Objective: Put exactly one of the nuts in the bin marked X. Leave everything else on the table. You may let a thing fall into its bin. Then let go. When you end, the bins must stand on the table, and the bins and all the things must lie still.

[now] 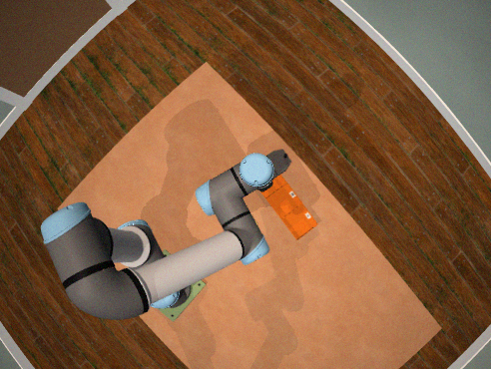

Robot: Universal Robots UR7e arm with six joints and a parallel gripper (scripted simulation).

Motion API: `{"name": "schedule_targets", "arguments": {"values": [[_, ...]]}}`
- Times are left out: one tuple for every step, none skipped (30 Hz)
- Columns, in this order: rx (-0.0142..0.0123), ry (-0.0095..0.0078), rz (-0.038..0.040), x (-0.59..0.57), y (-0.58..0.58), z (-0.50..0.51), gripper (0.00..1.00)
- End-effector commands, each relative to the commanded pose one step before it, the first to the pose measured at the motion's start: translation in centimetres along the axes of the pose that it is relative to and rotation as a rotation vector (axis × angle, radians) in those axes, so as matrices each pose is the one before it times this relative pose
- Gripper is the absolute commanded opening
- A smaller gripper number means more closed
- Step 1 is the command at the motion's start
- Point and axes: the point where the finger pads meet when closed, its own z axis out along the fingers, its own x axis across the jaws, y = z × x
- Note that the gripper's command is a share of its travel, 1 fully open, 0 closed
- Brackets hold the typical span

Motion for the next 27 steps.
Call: {"name": "schedule_targets", "arguments": {"values": [[0.00173,0.00012,-0.00003,-0.005,-0.079,1.344,0.31],[0.00000,0.00000,0.00000,0.000,0.000,0.267,0.31],[0.00000,0.00000,0.00000,0.000,0.000,0.267,0.31],[0.00000,0.00000,0.00000,0.000,0.000,0.267,0.31],[0.00000,0.00000,0.00000,0.000,0.000,0.074,0.31],[0.00000,0.00000,0.00000,0.000,0.000,0.001,0.31],[0.00000,0.00000,0.00000,0.000,0.000,0.000,0.31],[0.00000,0.00000,0.00000,0.000,0.000,0.000,0.31],[0.00000,0.00000,0.00000,0.000,0.000,0.001,0.31],[0.00000,0.00000,0.00000,0.000,0.000,0.000,0.31],[-0.00002,-0.00001,0.00000,0.001,0.001,-0.008,0.31],[0.00001,0.00000,0.00000,0.000,-0.001,0.003,0.31],[0.00001,0.00000,0.00000,0.000,0.000,0.002,0.31],[0.00000,0.00000,0.00000,0.000,0.000,0.001,0.31],[0.00000,0.00000,0.00000,0.000,0.000,0.001,0.31],[0.00000,0.00000,0.00000,0.000,0.000,0.001,0.31],[0.00000,0.00000,0.00000,0.000,0.000,0.000,0.31],[0.00000,0.00000,0.00000,0.000,0.000,0.000,0.31],[-0.00029,-0.00003,0.00002,0.001,0.007,-0.001,0.31],[0.00007,0.00001,-0.00001,0.000,-0.002,0.001,0.31],[0.00003,0.00000,0.00000,0.000,-0.001,0.000,0.31],[-0.00002,0.00000,0.00000,0.000,0.001,0.000,0.31],[-0.00001,0.00000,0.00000,0.000,0.000,0.000,0.31],[0.00000,0.00000,0.00000,0.000,0.000,0.000,0.31],[0.00000,0.00000,0.00000,0.000,0.000,0.000,0.31],[0.00000,0.00000,0.00000,0.000,0.000,0.000,0.31],[0.00000,0.00000,0.00000,0.000,0.000,0.000,0.31]]}}
